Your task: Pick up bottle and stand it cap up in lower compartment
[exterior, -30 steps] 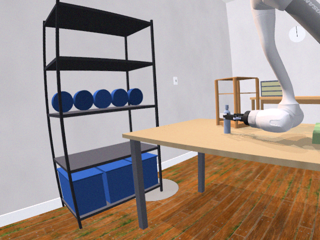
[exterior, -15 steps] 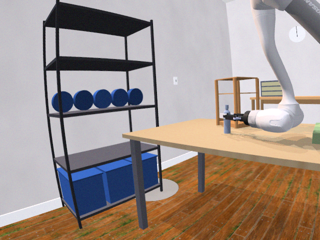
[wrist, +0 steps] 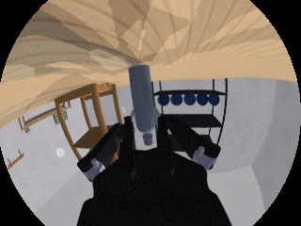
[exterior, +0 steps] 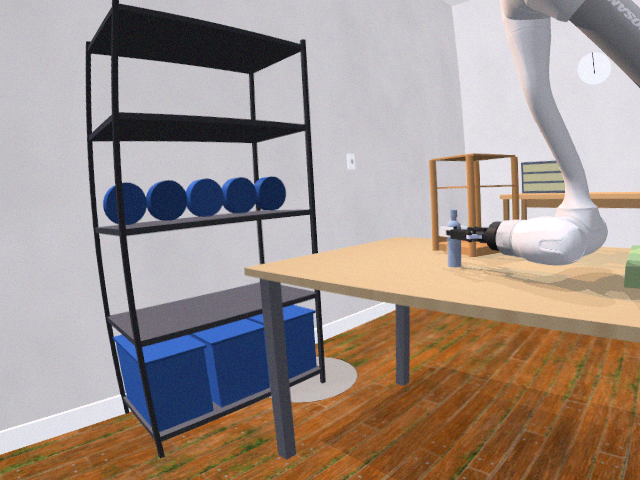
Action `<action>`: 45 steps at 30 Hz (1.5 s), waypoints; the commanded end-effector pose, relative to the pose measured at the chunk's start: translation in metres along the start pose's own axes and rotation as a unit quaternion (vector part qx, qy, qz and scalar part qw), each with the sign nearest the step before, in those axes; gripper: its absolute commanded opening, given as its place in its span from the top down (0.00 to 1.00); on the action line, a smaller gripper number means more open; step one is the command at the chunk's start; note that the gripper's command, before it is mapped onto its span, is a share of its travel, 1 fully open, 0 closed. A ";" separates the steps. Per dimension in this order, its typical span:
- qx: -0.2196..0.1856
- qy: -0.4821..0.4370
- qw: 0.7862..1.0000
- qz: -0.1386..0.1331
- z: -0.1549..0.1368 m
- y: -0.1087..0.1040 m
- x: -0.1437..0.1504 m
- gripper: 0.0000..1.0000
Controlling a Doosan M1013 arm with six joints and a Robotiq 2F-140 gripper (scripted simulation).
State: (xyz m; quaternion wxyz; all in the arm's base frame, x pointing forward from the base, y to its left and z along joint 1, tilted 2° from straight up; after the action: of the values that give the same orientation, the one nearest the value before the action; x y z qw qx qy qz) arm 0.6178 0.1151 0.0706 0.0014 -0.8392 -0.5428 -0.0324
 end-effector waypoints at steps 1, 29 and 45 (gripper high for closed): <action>0.000 0.000 1.000 0.000 0.000 0.000 0.000 1.00; 0.000 0.000 1.000 0.000 -0.048 0.000 0.002 1.00; 0.000 0.000 1.000 0.000 -0.048 -0.008 0.002 1.00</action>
State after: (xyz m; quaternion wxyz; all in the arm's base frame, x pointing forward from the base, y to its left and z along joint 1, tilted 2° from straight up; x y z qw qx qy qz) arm 0.6126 0.1165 0.1183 0.0013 -0.8392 -0.5429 -0.0326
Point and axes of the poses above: the point where the finger pads meet when closed, its own y axis out along the fingers, its own x axis across the jaws, z = x × y, the point moved 3 cm from there along -y, back along the fingers, and after that the axes turned 2 degrees about y, right-handed, at the moved point
